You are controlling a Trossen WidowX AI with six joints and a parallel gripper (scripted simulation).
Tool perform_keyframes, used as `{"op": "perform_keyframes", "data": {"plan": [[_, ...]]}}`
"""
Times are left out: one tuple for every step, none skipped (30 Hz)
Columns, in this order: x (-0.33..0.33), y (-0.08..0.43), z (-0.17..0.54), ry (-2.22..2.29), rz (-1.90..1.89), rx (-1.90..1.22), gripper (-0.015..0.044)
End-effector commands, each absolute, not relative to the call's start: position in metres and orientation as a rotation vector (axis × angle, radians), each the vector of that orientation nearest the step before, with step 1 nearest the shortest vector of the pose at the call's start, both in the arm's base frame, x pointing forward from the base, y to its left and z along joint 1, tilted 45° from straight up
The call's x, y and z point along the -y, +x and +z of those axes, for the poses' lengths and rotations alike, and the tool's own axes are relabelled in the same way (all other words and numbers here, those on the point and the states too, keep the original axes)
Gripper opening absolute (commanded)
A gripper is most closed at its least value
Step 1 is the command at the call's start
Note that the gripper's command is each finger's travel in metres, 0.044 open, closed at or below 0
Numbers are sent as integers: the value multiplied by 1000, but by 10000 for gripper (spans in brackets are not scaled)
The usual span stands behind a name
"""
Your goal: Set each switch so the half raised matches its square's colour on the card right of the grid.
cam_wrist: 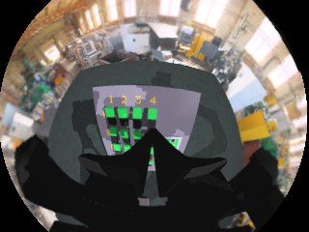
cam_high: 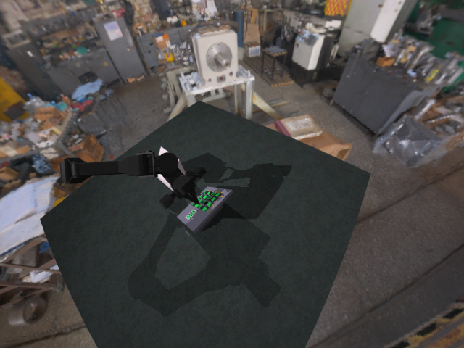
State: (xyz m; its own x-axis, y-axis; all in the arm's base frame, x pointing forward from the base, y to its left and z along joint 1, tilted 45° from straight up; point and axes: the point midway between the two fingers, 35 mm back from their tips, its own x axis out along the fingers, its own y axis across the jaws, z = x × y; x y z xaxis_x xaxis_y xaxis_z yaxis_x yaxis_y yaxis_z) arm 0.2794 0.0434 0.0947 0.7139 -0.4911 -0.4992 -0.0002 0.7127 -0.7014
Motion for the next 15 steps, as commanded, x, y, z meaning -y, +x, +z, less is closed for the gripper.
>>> {"op": "perform_keyframes", "data": {"plan": [[-41,282,91,-744,-294,-739,0],[-41,283,90,-744,-294,-739,0],[-40,284,89,-743,-294,-739,0],[-39,285,89,-743,-294,-739,0],[-39,286,88,-743,-294,-739,0],[-38,287,87,-743,-294,-739,0],[-37,288,86,-743,-294,-739,0],[-36,289,85,-743,-294,-739,0],[-36,290,85,-743,-294,-739,0],[-36,290,85,-743,-294,-739,0],[-36,290,85,-743,-294,-739,0],[-36,290,85,-743,-294,-739,0],[-36,290,85,-743,-294,-739,0],[-36,290,85,-743,-294,-739,0],[-36,290,85,-743,-294,-739,0]]}}
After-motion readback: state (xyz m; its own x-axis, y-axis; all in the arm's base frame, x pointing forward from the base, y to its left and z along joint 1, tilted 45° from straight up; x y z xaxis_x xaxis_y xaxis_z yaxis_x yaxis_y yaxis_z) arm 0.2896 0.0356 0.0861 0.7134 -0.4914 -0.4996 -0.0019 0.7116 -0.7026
